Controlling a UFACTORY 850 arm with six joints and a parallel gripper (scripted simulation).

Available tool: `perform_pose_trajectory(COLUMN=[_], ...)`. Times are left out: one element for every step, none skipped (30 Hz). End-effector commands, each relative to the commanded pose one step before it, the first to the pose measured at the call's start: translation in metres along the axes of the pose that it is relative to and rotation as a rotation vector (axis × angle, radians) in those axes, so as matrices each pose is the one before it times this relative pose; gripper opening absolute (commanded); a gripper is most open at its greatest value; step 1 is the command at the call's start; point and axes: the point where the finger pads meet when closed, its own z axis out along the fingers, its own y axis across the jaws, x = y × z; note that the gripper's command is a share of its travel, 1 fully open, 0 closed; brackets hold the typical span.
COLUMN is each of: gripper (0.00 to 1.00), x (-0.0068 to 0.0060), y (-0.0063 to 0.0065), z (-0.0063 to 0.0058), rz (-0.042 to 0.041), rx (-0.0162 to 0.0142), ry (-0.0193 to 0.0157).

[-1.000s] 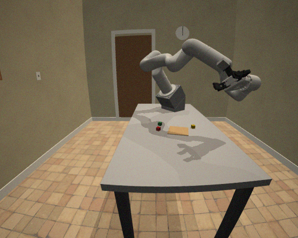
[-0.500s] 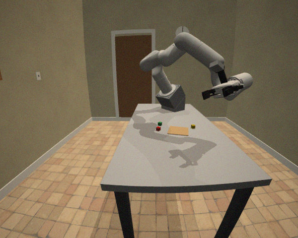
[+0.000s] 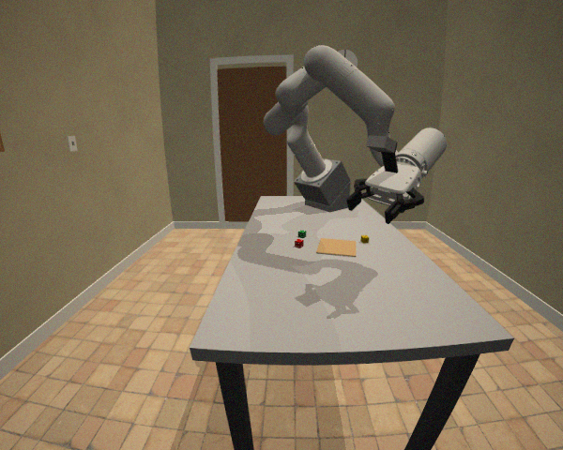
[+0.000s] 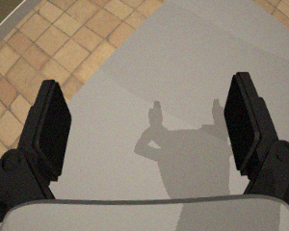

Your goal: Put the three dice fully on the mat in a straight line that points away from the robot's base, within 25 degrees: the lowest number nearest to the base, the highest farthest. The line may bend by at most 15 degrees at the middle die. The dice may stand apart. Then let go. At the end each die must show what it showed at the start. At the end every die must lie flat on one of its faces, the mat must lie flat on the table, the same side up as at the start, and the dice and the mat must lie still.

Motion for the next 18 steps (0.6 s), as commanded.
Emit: perform_pose_trajectory(gripper=[1.00, 1.00, 1.00, 1.00, 1.00, 1.00, 1.00, 1.00, 1.00, 1.00, 1.00, 1.00, 1.00, 1.00, 1.00, 1.00, 1.00, 1.00], x=[-0.00729, -0.00990, -0.00270, -0.00084, -0.00679, -0.00431, -0.00447, -0.00480, -0.00497, -0.00541, -0.00273, -0.00850, -0.00592, -0.00576, -0.00671, 0.00000, 0.00000, -0.01548], y=[0.01073, 0.01356, 0.00351, 0.00108, 0.00867, 0.00528, 0.00533, 0.00555, 0.00556, 0.00584, 0.00284, 0.00866, 0.00568, 0.00529, 0.00591, 0.00000, 0.00000, 0.01289], z=[0.01275, 0.00957, 0.00229, 0.00069, 0.00508, 0.00286, 0.00269, 0.00261, 0.00243, 0.00235, 0.00109, 0.00296, 0.00176, 0.00150, 0.00150, 0.00000, 0.00000, 0.00250], rz=[-0.07563, -0.06543, -0.01630, -0.00496, -0.03847, -0.02275, -0.02239, -0.02279, -0.02237, -0.02303, -0.01109, -0.03294, -0.02133, -0.01966, -0.02171, 0.00000, 0.00000, -0.04613], rx=[0.01978, 0.01228, 0.00352, 0.00111, 0.00925, 0.00604, 0.00640, 0.00699, 0.00737, 0.00814, 0.00413, 0.01312, 0.00922, 0.00905, 0.01064, 0.00000, 0.00000, 0.02506], ry=[-0.07020, -0.06104, -0.01555, -0.00476, -0.03739, -0.02249, -0.02243, -0.02312, -0.02298, -0.02397, -0.01166, -0.03506, -0.02304, -0.02147, -0.02399, 0.00000, 0.00000, -0.05192])
